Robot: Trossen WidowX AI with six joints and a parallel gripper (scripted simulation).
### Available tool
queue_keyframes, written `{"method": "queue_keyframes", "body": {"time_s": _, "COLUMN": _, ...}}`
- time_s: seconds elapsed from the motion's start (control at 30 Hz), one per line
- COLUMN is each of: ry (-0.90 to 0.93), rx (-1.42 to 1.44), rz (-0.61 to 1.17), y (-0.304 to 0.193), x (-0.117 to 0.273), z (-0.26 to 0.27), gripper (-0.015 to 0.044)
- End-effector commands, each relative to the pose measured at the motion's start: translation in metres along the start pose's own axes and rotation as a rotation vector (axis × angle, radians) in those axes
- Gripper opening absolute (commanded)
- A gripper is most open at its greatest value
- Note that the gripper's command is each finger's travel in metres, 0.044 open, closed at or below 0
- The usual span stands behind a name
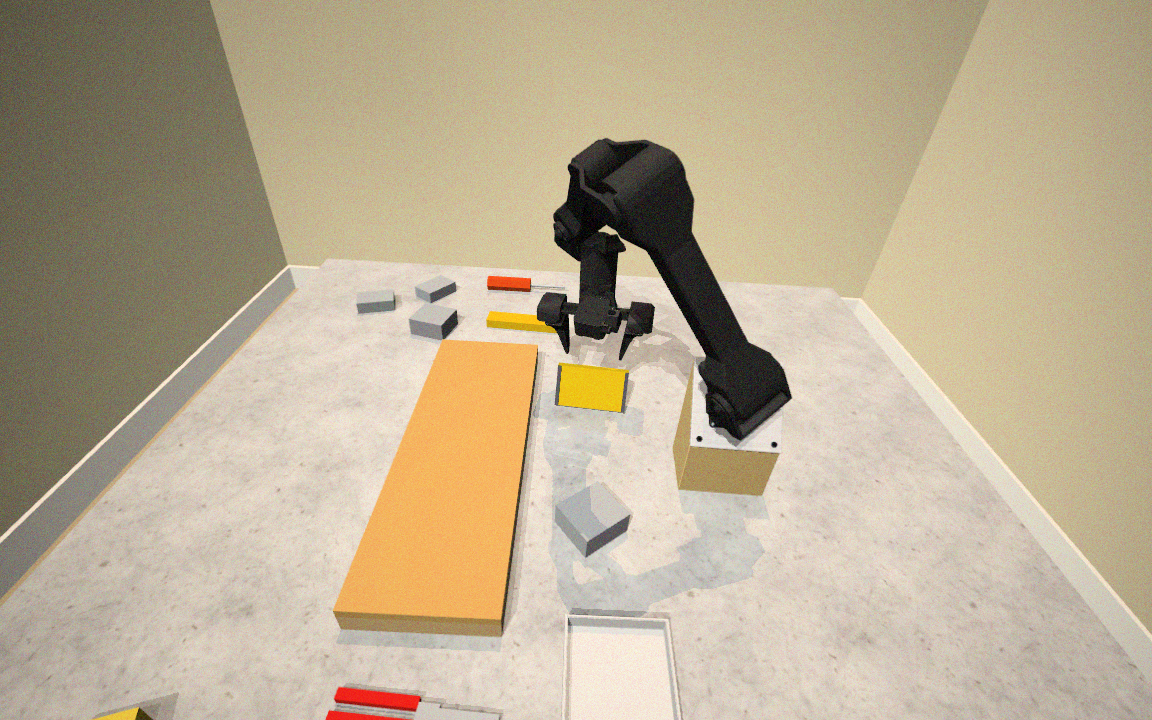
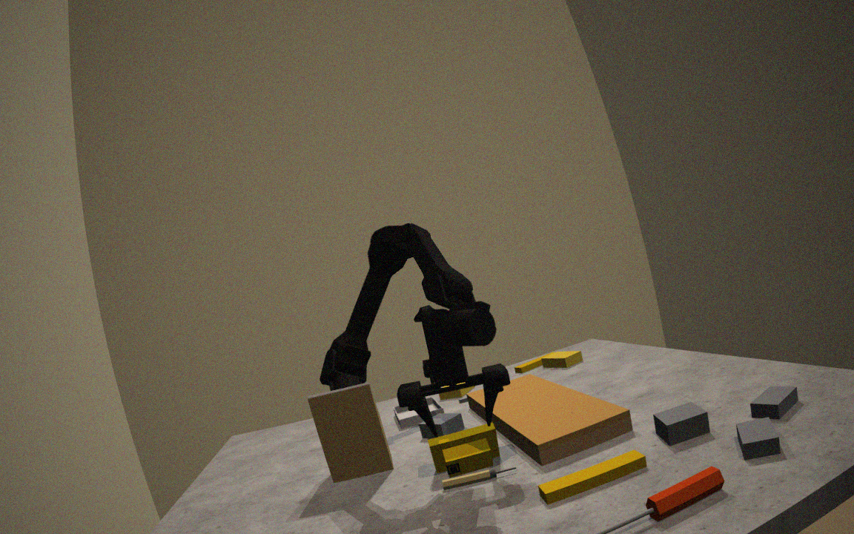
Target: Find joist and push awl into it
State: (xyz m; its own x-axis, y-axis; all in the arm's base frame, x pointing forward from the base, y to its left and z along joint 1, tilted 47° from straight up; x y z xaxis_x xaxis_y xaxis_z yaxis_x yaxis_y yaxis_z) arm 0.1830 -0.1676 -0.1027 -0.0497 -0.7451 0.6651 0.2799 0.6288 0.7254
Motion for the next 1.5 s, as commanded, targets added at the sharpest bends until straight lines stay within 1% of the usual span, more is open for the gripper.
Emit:
{"method": "queue_keyframes", "body": {"time_s": 0.0, "ry": -0.025, "rx": 0.084, "rz": -0.059, "y": -0.010, "x": -0.005, "z": 0.001, "gripper": 0.0440}}
{"method": "queue_keyframes", "body": {"time_s": 0.43, "ry": -0.025, "rx": 0.083, "rz": -0.059, "y": -0.010, "x": -0.006, "z": 0.003, "gripper": 0.0440}}
{"method": "queue_keyframes", "body": {"time_s": 1.47, "ry": -0.025, "rx": 0.084, "rz": -0.062, "y": -0.011, "x": -0.055, "z": 0.002, "gripper": 0.0440}}
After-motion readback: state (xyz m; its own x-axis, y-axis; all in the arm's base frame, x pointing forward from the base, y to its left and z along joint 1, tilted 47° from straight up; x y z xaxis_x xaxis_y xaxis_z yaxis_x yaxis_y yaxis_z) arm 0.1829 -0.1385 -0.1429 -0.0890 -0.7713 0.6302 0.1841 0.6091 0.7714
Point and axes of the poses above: the point midway between the two fingers, 35 mm back from their tips, its own x axis back along the fingers, its own z axis across the jaws, y = z × x, the point moved 6 cm from there along x, back along the fingers, and after that the axes turned 6 degrees about -x, right-handed, at the moved point
